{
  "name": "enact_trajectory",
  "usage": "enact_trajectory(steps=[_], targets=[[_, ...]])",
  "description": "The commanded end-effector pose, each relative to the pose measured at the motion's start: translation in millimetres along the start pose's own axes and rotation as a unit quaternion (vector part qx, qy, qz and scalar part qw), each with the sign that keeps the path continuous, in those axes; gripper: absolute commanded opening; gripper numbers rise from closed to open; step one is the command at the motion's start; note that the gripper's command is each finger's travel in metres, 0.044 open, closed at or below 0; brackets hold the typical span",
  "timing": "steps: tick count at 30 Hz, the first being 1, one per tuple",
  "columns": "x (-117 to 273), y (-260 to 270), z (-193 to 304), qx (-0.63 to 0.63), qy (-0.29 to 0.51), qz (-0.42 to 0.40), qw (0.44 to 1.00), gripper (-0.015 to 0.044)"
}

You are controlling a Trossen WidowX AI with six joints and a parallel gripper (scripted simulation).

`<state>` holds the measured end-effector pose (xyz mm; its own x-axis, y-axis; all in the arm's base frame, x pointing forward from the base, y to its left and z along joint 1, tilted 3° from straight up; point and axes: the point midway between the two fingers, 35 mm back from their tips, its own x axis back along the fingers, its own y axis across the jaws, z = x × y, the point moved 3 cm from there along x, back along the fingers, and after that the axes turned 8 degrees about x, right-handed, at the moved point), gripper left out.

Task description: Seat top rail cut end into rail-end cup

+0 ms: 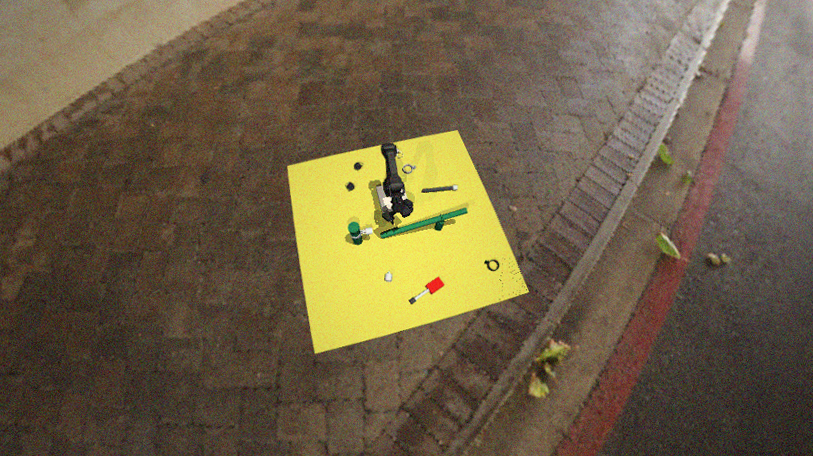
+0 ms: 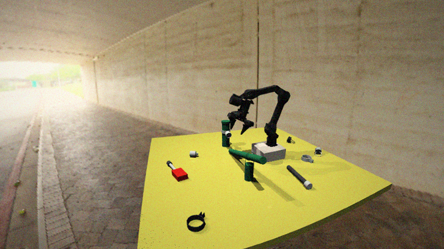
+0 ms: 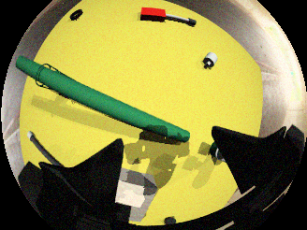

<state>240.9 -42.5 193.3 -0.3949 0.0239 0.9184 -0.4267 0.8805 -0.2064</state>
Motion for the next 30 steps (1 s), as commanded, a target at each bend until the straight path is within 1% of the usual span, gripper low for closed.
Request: enact_trajectory(steps=[1, 4, 6, 23, 30], targets=[[-33.4, 9.2, -7.8, 0.317, 0.062, -0.092, 0.942, 0.044], [-48.3, 15.1, -9.8, 0.452, 0.071, -0.144, 0.877, 0.044], [-51.8, 16.6, -10.2, 0.482, 0.071, -0.156, 0.859, 0.044], [-51.8, 16.6, -10.2, 0.482, 0.071, -0.156, 0.859, 0.044], [-84.9, 23.7, -0.5, 0.482, 0.071, -0.156, 0.859, 0.044]])
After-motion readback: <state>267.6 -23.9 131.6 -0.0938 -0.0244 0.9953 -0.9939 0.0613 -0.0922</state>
